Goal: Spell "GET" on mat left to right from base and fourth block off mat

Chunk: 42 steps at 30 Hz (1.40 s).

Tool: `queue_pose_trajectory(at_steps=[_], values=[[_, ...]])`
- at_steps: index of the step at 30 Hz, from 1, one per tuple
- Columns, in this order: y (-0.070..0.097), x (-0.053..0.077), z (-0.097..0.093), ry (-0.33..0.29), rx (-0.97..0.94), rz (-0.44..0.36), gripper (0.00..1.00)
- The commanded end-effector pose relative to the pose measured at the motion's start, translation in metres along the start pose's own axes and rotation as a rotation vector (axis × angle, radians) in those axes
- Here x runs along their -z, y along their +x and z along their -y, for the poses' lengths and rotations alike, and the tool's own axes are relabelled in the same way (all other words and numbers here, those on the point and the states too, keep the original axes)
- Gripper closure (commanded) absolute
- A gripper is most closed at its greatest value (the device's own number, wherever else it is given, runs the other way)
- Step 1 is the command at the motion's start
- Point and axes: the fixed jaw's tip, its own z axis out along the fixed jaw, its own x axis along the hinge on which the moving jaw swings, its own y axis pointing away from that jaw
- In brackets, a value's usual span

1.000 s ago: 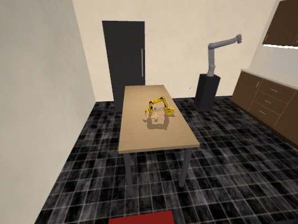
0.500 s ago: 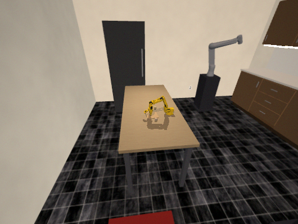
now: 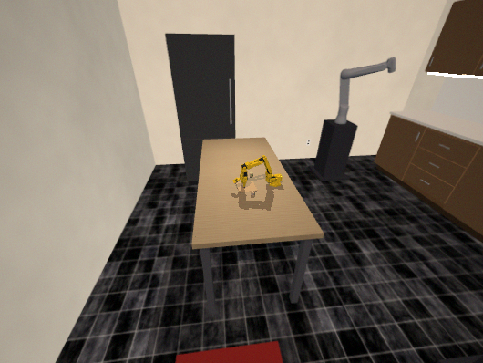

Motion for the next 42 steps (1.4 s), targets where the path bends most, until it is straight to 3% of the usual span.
queue_pose_trajectory(at_steps=[1, 30, 42], values=[[-0.009, 0.0132, 0.0023, -0.003, 0.0, 0.074, 0.78], [-0.0089, 0.0132, 0.0078, -0.001, 0.0, 0.074, 0.88], [-0.0089, 0.0132, 0.0078, -0.001, 0.0, 0.074, 1.0]])
